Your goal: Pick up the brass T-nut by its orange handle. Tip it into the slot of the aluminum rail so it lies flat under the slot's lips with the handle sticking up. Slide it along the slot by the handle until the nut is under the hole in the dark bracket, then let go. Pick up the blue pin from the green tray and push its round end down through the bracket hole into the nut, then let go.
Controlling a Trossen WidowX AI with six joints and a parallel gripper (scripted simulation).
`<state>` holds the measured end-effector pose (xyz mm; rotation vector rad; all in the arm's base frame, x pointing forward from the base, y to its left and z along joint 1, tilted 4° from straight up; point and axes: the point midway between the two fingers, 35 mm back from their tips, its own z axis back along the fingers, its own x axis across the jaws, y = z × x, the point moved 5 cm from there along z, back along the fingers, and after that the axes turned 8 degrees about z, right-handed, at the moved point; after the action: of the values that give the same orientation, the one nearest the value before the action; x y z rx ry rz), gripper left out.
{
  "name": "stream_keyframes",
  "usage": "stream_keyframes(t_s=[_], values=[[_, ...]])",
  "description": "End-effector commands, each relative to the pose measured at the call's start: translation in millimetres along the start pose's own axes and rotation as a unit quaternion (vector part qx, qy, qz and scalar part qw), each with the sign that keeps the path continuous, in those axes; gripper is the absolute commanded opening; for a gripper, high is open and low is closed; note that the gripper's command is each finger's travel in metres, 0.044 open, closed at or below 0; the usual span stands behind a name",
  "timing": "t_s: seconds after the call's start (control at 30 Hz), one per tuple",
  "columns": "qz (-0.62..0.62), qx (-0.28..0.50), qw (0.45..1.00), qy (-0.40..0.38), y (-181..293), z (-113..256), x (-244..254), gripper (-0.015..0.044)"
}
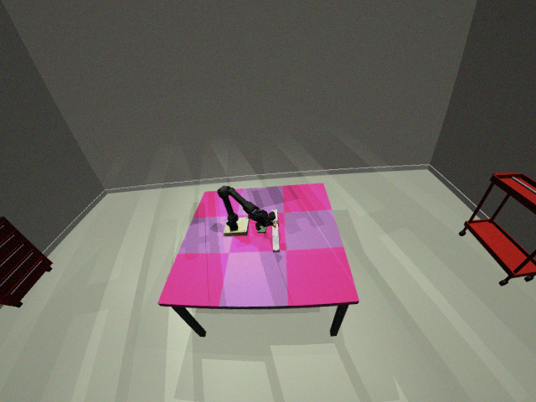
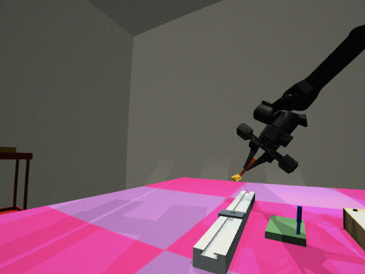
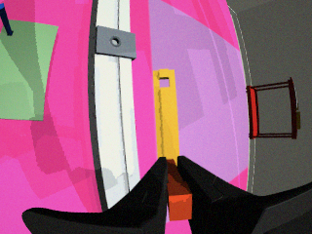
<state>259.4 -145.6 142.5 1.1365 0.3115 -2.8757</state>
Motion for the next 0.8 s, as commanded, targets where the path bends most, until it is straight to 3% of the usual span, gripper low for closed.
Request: stream_keyframes(t_s=[0.0, 0.77], values=[[0.007, 0.0, 1.0, 0.009, -2, 2, 1, -0.015], [0.02, 0.003, 0.999, 0.032, -4, -1, 11, -0.015]])
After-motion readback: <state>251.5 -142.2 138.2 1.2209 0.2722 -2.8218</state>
